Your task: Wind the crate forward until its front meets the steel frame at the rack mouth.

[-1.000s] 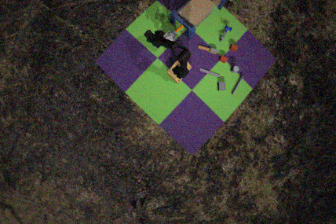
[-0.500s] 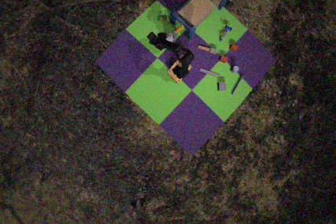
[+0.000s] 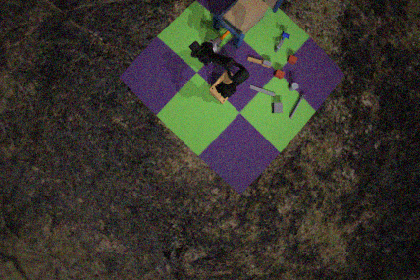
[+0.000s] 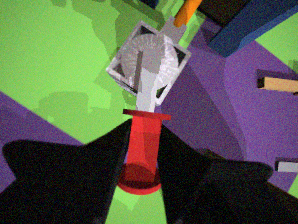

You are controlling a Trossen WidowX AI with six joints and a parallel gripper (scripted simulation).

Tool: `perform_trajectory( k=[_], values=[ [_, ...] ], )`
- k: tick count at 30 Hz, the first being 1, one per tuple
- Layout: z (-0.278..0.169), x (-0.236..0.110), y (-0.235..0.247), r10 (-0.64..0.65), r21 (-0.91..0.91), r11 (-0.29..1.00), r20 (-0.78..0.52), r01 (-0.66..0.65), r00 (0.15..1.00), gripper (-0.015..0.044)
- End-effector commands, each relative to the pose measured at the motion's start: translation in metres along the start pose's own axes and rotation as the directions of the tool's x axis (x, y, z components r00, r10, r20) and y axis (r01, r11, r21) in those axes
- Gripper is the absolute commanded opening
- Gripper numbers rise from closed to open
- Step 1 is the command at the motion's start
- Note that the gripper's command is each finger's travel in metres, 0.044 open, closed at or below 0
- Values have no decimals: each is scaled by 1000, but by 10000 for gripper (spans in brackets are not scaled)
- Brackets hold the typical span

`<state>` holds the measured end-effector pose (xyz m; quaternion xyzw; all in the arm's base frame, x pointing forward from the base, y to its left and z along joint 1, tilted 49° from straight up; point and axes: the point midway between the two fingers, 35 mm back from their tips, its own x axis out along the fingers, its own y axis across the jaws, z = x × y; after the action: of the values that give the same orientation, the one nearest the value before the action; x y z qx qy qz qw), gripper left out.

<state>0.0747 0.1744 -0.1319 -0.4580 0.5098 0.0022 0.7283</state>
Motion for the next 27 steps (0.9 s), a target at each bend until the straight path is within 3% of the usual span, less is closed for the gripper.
perform_trajectory(
  k=[1,27],
  values=[
    [1,2,-18,-39,-4,999,8,39,999,0],
    [18,9,-57,-43,-4,999,9,43,999,0]
  ],
)
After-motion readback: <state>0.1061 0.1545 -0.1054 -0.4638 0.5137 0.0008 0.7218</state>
